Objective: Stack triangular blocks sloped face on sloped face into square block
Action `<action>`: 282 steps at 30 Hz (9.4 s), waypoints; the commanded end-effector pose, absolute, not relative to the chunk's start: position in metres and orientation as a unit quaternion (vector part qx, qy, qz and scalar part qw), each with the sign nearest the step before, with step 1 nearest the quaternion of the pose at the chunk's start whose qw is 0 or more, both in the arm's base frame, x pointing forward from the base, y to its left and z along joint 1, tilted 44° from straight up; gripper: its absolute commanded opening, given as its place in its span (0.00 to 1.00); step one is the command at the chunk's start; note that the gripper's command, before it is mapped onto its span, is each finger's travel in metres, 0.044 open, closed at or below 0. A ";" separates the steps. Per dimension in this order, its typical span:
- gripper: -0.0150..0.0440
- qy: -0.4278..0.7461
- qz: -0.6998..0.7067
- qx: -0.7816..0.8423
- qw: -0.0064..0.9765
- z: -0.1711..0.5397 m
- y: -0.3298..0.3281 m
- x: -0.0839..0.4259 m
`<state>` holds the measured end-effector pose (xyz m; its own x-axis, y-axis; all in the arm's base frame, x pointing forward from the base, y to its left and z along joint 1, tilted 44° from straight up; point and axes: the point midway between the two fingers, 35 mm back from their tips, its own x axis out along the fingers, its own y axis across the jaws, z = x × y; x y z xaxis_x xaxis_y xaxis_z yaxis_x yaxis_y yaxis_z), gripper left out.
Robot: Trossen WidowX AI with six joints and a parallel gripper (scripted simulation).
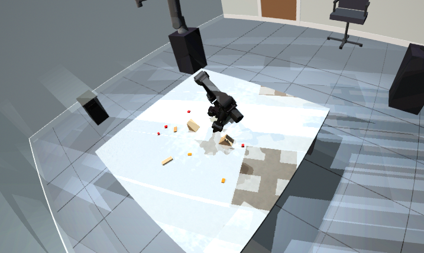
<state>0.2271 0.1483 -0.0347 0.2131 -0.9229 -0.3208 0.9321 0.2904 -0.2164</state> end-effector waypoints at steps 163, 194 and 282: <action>0.25 0.322 -0.659 0.249 0.632 0.010 0.118 0.230; 0.25 0.309 -0.661 0.247 0.638 0.118 0.039 0.218; 0.25 0.304 -0.657 0.247 0.644 0.067 -0.075 0.213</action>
